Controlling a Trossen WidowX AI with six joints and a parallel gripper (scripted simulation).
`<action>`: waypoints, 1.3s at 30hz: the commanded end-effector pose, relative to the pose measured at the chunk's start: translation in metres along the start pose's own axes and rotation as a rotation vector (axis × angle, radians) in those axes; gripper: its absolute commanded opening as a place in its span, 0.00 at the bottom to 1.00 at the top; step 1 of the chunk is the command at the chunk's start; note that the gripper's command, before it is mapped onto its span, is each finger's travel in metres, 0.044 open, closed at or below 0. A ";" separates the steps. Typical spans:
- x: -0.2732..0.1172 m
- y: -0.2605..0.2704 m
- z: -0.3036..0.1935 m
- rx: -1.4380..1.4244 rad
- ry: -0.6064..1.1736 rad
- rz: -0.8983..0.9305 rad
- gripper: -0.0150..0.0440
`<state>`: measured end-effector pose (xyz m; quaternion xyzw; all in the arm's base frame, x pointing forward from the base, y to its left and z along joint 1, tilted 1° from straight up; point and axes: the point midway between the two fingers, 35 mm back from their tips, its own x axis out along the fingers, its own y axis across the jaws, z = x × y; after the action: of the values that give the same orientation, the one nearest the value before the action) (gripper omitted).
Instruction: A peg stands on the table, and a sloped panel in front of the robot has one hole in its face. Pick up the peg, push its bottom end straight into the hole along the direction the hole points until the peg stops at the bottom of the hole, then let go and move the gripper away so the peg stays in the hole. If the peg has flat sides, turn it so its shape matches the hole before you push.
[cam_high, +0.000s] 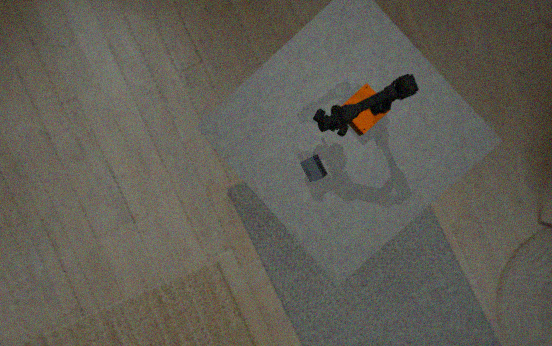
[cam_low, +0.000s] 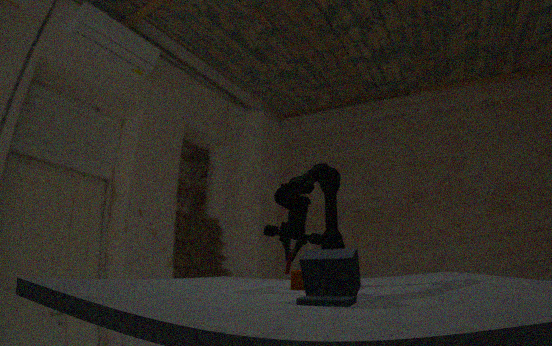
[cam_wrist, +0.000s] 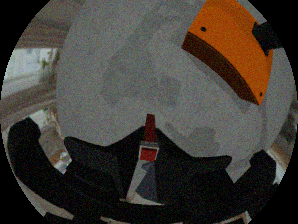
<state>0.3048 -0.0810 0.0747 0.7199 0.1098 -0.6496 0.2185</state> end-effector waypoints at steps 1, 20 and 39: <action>0.001 -0.002 -0.003 -0.030 0.008 0.024 0.25; 0.004 -0.014 -0.023 -0.162 0.059 0.126 0.25; 0.005 -0.029 -0.041 -0.285 0.113 0.226 0.25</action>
<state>0.3281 -0.0399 0.0674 0.7258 0.1310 -0.5641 0.3714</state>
